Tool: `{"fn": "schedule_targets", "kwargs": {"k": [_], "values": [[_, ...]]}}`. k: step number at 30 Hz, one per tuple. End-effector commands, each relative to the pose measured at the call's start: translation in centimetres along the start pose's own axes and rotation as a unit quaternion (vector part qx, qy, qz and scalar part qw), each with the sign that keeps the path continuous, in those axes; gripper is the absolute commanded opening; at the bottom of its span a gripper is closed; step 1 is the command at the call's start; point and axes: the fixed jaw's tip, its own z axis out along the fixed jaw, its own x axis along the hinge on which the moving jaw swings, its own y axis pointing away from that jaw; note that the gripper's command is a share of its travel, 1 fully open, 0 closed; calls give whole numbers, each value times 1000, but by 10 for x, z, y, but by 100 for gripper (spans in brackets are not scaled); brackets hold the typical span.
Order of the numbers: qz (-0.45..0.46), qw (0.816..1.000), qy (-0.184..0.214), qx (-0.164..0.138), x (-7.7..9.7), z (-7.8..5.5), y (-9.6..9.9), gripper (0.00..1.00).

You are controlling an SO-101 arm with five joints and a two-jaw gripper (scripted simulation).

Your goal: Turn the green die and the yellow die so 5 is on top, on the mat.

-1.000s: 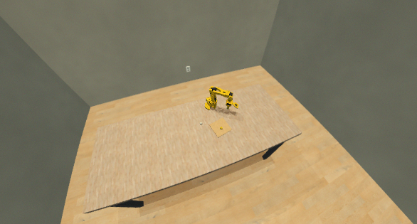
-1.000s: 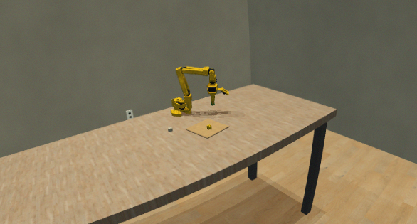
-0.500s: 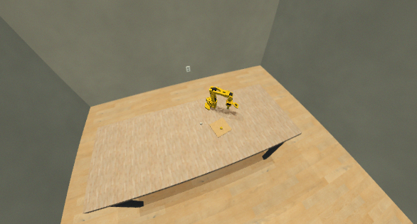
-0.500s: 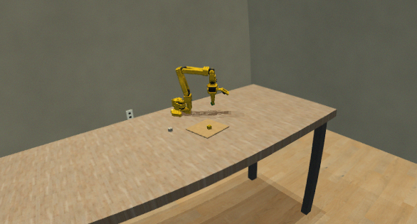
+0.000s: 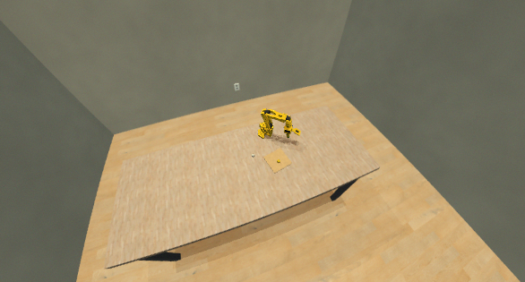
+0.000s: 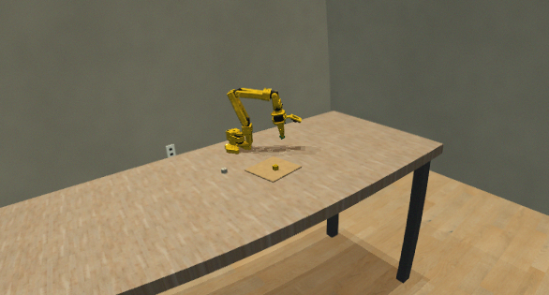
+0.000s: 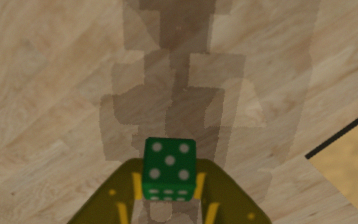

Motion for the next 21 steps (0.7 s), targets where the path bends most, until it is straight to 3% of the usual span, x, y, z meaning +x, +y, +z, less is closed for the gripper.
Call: {"fn": "schedule_targets", "kwargs": {"k": [1, 10, 21], "values": [[-1, 999, -53, -2, -9, -6, 1, 0], [0, 990, -142, -3, -20, -8, -1, 0], [0, 988, -155, -3, -21, -8, -1, 0]]}}
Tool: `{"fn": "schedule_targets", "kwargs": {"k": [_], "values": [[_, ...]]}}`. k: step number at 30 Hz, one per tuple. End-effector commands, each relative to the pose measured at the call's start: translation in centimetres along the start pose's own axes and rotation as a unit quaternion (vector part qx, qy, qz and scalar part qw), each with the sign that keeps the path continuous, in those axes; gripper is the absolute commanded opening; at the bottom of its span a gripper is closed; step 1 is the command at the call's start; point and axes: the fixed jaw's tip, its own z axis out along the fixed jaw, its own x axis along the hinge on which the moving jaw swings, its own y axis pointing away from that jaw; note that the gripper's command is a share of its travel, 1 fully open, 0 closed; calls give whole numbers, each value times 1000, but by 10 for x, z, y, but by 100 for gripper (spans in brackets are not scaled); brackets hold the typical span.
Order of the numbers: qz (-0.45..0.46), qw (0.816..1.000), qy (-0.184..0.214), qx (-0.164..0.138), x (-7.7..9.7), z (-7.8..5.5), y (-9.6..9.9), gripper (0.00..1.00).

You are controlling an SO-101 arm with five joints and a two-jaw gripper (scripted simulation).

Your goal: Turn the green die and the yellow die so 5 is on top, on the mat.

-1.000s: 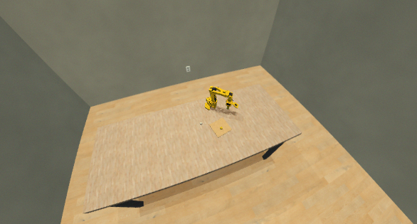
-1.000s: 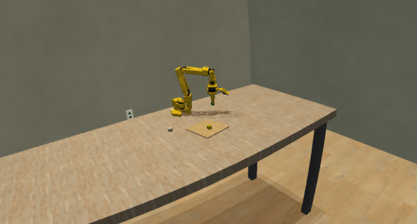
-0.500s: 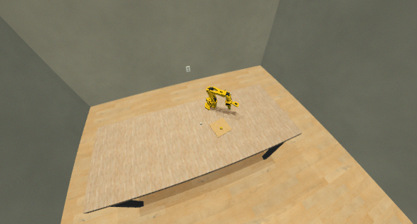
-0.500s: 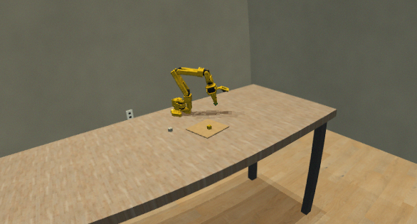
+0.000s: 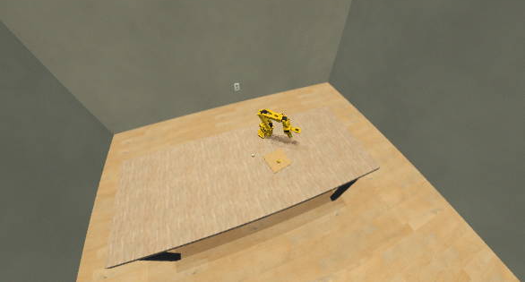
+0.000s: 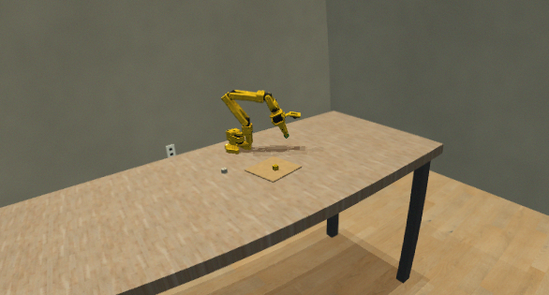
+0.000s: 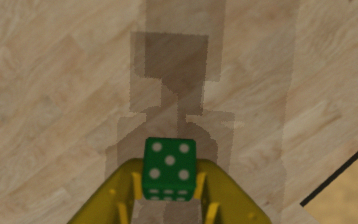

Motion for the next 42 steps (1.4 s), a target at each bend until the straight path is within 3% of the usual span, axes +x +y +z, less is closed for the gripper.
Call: {"fn": "schedule_targets", "kwargs": {"k": [1, 6, 12, 14, 23, 42], "values": [[2, 1000, -30, 1, -8, -5, -2, 0], [2, 998, -58, 1, -11, -2, -2, 0], [2, 992, -124, 1, -19, 1, -3, 0], [2, 992, -124, 1, -19, 1, -3, 0], [3, 978, -209, 2, -28, 3, -4, 0], [3, 971, -239, 3, -33, 6, -5, 0]]}}
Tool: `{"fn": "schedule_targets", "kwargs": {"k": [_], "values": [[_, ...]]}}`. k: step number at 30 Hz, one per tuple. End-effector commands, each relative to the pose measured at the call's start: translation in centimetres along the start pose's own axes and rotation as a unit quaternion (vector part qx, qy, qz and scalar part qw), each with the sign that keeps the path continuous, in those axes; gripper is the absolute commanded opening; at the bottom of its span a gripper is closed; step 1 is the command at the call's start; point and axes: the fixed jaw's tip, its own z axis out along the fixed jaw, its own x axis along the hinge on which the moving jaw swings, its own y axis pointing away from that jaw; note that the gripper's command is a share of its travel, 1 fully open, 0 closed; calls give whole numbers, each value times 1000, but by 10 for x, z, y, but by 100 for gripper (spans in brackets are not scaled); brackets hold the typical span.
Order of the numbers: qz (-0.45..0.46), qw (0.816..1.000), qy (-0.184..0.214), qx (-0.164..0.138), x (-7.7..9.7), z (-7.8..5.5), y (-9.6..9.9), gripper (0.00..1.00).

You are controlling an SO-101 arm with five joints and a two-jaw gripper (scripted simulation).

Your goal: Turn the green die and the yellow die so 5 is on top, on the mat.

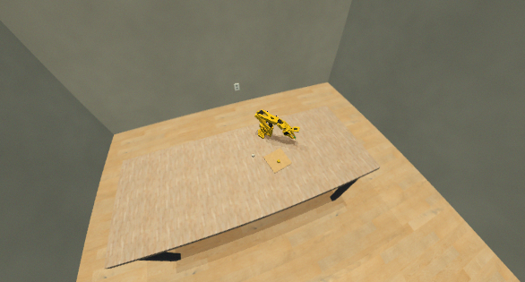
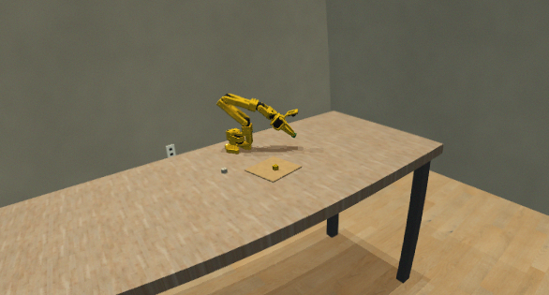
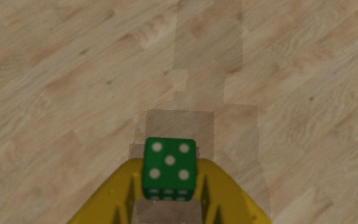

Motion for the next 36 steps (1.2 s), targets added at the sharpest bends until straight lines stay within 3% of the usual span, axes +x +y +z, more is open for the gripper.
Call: {"fn": "schedule_targets", "kwargs": {"k": [1, 6, 21, 36], "values": [[1, 999, -32, 3, -9, 2, -2, 0], [1, 999, -49, 4, -11, 6, -2, 0], [1, 987, -162, 6, -21, 16, -4, 0], [1, 979, -202, 7, -22, 15, -5, 0]]}}
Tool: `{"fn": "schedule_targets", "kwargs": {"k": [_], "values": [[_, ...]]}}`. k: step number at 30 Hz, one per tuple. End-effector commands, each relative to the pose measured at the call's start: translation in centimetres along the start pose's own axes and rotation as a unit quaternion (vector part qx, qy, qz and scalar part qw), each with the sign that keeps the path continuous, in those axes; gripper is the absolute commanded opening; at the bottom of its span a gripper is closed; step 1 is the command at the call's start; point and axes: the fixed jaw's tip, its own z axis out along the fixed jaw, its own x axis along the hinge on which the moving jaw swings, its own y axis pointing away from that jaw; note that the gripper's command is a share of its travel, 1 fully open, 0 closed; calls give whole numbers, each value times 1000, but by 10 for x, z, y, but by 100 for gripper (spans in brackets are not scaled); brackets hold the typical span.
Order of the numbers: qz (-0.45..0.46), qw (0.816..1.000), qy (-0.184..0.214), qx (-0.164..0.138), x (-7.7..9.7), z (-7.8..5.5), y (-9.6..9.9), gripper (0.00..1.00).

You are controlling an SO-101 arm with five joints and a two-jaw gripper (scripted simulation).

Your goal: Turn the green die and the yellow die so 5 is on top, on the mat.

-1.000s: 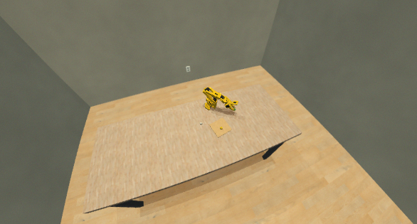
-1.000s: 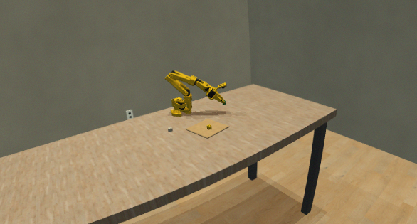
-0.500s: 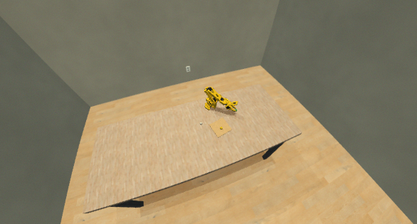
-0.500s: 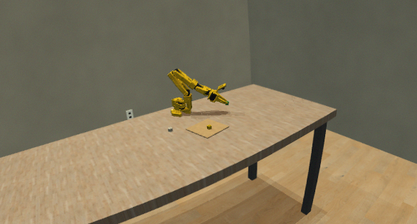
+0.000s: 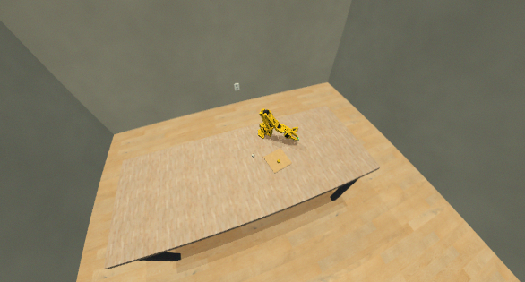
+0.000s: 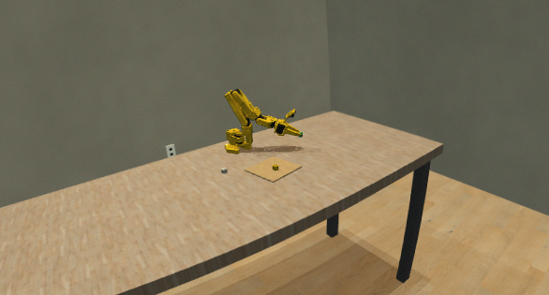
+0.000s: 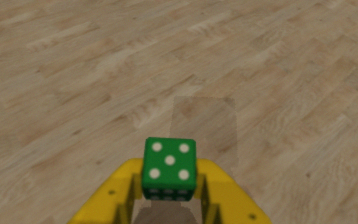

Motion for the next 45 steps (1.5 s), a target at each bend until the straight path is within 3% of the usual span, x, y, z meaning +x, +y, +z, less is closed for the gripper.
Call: {"fn": "schedule_targets", "kwargs": {"k": [1, 45], "values": [[-1, 1000, -17, 5, -5, 0, -2, 0], [-3, 1000, -13, 15, 2, -1, -7, 0]]}}
